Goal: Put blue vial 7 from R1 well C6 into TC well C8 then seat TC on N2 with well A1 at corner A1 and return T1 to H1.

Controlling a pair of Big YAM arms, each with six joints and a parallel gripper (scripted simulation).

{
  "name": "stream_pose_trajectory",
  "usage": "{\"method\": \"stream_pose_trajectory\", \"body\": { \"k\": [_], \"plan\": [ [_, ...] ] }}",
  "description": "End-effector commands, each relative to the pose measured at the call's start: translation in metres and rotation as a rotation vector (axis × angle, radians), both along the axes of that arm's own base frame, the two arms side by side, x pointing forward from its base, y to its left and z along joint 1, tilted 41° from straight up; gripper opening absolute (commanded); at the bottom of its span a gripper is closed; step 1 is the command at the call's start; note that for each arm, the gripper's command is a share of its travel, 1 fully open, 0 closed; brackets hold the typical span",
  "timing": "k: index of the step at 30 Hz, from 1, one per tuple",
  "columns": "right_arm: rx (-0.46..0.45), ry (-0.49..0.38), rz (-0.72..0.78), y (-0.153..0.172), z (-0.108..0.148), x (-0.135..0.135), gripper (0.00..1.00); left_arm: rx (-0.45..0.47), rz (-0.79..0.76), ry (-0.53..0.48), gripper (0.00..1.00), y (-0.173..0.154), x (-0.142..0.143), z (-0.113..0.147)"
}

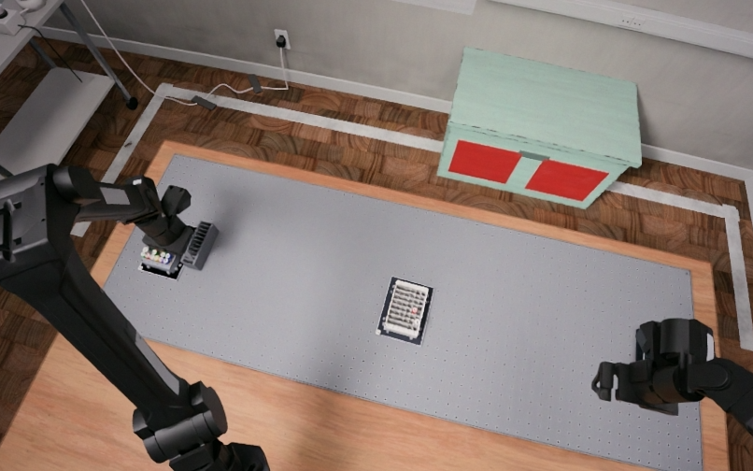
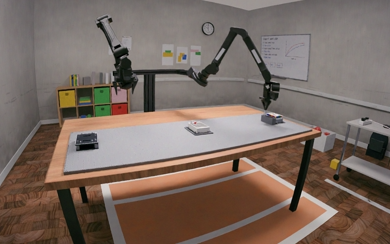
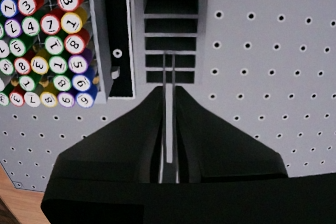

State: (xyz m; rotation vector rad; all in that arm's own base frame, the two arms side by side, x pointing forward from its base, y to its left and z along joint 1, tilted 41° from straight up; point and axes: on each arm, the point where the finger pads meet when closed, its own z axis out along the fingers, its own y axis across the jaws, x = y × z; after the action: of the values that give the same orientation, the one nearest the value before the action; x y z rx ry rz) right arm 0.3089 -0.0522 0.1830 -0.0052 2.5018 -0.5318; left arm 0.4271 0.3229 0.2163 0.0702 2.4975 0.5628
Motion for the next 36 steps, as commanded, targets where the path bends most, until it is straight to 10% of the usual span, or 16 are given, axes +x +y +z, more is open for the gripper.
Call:
{"method": "stream_pose_trajectory", "body": {
  "k": [1, 36],
  "plan": [
    [0.005, -0.026, -0.002, 0.001, 0.01, 0.005, 1.0, -0.018, -0.008, 0.016, 0.07, -0.005, 0.008, -0.007],
    [0.005, -0.026, -0.002, 0.001, 0.01, 0.005, 1.0, 0.004, -0.01, -0.011, 0.07, -0.011, -0.001, 0.017]
  ]
}}
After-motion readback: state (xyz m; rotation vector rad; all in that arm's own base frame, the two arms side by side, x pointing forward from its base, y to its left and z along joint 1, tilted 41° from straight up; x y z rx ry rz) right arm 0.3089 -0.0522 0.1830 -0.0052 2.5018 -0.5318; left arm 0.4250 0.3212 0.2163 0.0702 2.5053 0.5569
